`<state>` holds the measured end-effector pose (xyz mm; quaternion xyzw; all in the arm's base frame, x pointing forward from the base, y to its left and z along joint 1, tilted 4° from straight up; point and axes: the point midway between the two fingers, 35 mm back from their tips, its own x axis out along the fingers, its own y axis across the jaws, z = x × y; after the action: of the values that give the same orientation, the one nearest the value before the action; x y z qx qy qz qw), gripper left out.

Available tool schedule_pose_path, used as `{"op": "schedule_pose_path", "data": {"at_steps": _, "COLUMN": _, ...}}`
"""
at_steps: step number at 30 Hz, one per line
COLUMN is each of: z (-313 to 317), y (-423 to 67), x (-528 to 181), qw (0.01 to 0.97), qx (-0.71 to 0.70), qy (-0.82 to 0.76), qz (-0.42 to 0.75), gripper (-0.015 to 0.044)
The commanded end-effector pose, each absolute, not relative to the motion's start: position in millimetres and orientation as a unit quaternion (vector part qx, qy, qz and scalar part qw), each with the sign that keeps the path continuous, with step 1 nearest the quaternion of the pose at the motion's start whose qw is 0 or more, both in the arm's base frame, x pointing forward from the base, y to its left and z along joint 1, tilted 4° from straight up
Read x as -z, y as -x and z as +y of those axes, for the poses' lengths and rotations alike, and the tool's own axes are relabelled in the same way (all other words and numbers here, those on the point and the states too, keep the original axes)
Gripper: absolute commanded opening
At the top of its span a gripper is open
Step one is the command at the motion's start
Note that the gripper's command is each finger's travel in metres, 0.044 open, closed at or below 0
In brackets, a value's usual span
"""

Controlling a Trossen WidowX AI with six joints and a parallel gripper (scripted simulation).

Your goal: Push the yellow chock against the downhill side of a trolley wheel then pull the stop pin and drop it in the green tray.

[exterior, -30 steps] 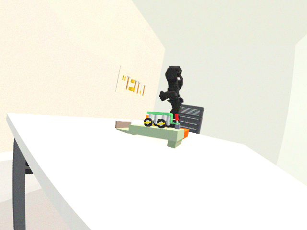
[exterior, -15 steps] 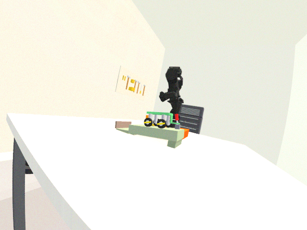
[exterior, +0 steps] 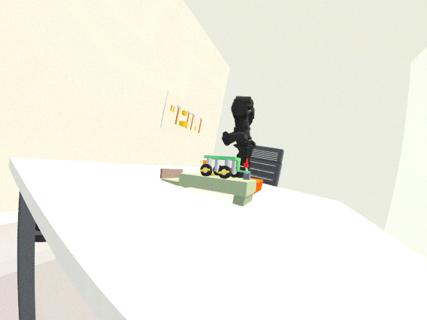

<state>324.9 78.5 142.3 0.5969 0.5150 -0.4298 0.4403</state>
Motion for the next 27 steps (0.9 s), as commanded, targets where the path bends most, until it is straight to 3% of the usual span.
{"op": "schedule_pose_path", "data": {"at_steps": 1, "z": 80, "y": -324, "x": -133, "qw": 0.434, "qx": 0.436, "qy": -0.594, "qz": 0.518, "gripper": 0.019}}
{"op": "schedule_pose_path", "data": {"at_steps": 19, "z": 82, "y": -322, "x": -120, "qw": 0.434, "qx": 0.436, "qy": -0.594, "qz": 0.518, "gripper": 0.019}}
{"op": "schedule_pose_path", "data": {"at_steps": 23, "z": 82, "y": -323, "x": -123, "qw": 0.438, "qx": 0.432, "qy": -0.595, "qz": 0.517, "gripper": 0.0085}}
{"op": "schedule_pose_path", "data": {"at_steps": 27, "z": 82, "y": -323, "x": -123, "qw": 0.438, "qx": 0.432, "qy": -0.595, "qz": 0.517, "gripper": 0.0058}}
